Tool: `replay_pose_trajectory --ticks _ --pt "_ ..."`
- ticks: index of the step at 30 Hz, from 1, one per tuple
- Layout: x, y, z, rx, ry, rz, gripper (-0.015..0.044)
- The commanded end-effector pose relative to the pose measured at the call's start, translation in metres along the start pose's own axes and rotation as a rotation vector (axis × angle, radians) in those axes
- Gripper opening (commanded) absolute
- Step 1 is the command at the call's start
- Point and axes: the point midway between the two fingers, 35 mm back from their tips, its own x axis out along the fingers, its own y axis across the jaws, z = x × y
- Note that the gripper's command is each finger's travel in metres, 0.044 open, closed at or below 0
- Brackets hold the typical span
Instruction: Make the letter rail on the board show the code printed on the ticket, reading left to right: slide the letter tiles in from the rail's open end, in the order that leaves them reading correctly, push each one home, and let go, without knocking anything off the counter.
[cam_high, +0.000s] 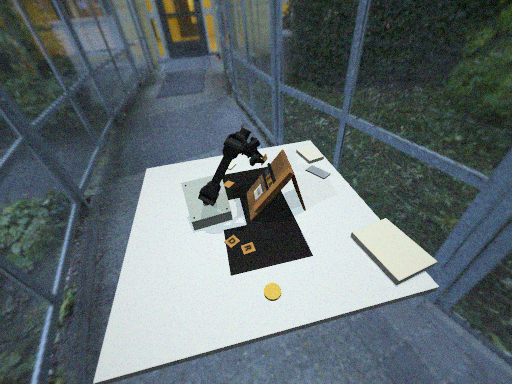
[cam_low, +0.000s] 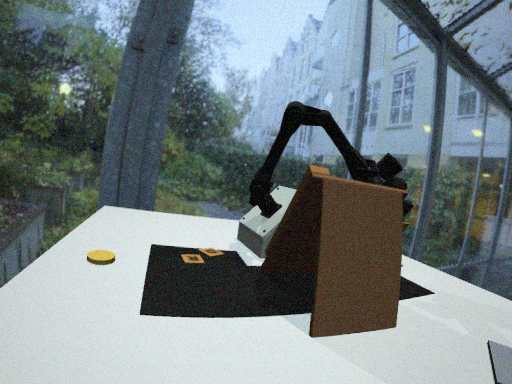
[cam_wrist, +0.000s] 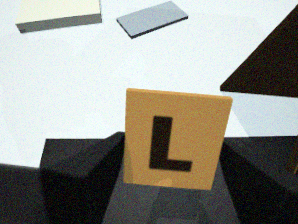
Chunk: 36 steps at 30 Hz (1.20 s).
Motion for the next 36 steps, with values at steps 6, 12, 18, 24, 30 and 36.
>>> replay_pose_trajectory --ticks 6,12,18,24,30,36 --pt "0.000 -0.006 -0.004 -0.010 0.002 -0.003 0.0000" --pt "0.000 -0.009 -0.004 -0.010 0.002 -0.003 0.0000" --pt "0.000 -0.011 -0.004 -0.010 0.002 -0.003 0.0000" --pt "0.000 -0.014 -0.004 -0.011 0.002 -0.003 0.0000" --pt "0.000 -0.017 -0.004 -0.011 0.002 -0.003 0.0000" --pt "0.000 -0.020 -0.004 -0.011 0.002 -0.003 0.0000"
